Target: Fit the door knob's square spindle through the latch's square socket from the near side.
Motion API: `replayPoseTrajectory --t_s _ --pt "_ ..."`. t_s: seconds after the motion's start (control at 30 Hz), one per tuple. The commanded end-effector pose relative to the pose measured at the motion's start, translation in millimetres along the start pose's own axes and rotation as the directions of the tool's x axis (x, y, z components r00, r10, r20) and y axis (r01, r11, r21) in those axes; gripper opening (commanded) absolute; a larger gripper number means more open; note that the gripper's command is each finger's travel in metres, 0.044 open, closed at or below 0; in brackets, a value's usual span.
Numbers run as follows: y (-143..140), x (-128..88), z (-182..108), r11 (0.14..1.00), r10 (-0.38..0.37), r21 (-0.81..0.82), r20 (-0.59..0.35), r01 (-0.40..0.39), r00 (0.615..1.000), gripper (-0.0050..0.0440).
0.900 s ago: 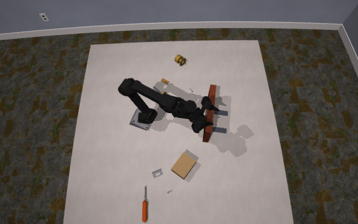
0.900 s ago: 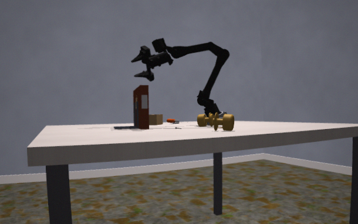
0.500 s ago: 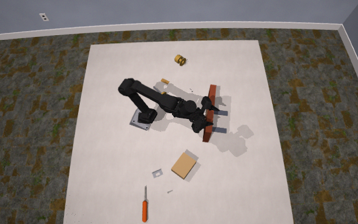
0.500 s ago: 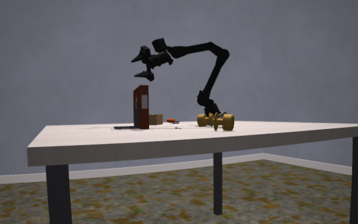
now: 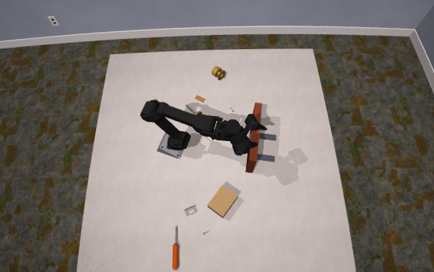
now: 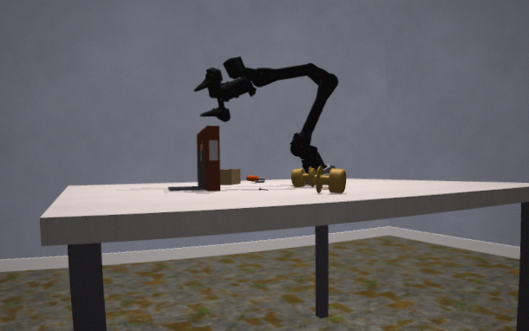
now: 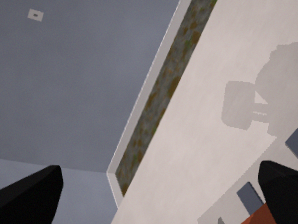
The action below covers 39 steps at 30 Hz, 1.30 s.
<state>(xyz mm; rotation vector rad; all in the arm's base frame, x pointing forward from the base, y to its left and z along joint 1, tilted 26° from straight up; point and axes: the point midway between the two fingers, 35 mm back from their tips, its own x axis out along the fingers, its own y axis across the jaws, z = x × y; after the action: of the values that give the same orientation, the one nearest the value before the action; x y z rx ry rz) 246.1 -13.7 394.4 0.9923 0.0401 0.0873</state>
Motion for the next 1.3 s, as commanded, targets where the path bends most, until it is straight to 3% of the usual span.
replayPoseTrajectory --t_s 0.0,0.3,0.53,0.7,0.8,0.93,1.07,1.27 --pt "-2 10 -30 0.988 -0.016 0.152 -0.068 0.027 0.998 0.044" --pt "2 12 -89 0.919 -0.04 0.377 -0.21 0.119 0.977 0.044" --pt "-28 1 -119 0.829 -0.233 0.468 -0.206 0.305 0.95 0.044" --pt "-47 -12 -133 0.78 -0.35 0.494 -0.165 0.384 0.922 0.044" --pt "-50 -16 -135 0.773 -0.368 0.497 -0.154 0.393 0.917 0.044" --pt "-62 -32 -140 0.765 -0.425 0.504 -0.071 0.4 0.902 0.044" --pt "-64 -45 -139 0.788 -0.419 0.502 0.011 0.357 0.908 0.044" --pt "-64 -46 -139 0.792 -0.414 0.501 0.022 0.348 0.91 0.044"
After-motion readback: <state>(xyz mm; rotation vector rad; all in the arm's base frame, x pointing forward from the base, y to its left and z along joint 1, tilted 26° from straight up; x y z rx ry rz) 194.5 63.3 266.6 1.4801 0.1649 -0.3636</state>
